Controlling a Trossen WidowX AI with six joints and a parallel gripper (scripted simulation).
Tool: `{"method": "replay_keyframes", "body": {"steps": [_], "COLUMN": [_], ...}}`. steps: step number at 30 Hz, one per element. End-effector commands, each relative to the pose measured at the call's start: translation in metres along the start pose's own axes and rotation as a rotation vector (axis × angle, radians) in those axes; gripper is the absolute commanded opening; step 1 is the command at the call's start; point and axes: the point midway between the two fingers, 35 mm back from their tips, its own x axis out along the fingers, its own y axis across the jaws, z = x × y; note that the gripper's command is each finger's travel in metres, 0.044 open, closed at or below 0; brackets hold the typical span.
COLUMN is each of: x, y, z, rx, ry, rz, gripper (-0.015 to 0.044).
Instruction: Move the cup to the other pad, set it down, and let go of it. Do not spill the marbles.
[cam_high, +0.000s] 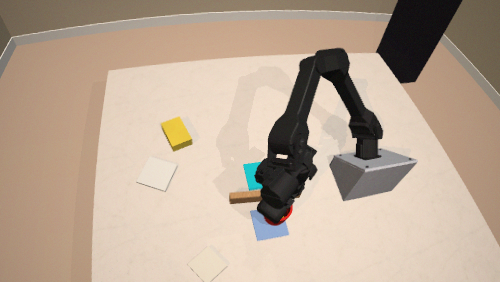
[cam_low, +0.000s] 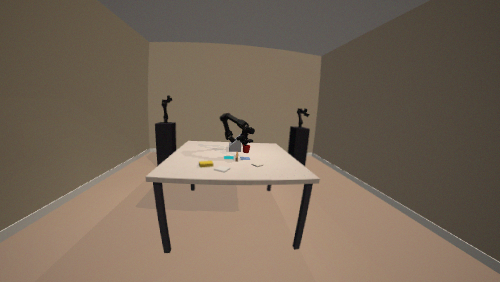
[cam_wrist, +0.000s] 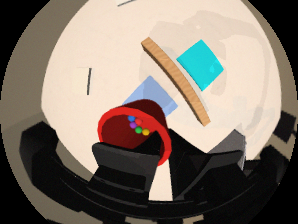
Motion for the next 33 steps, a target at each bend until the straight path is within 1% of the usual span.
{"method": "replay_keyframes", "body": {"steps": [1,14,33], "x": [0.000,0.000,-0.001], "y": [0.000,-0.001,-0.030], "z": [0.000,0.001,0.029], "rx": [0.000,0.000,0.003], "ry": [0.000,0.000,0.003], "rz": [0.000,0.000,-0.001], "gripper": [0.0000,0.0000,0.0000]}}
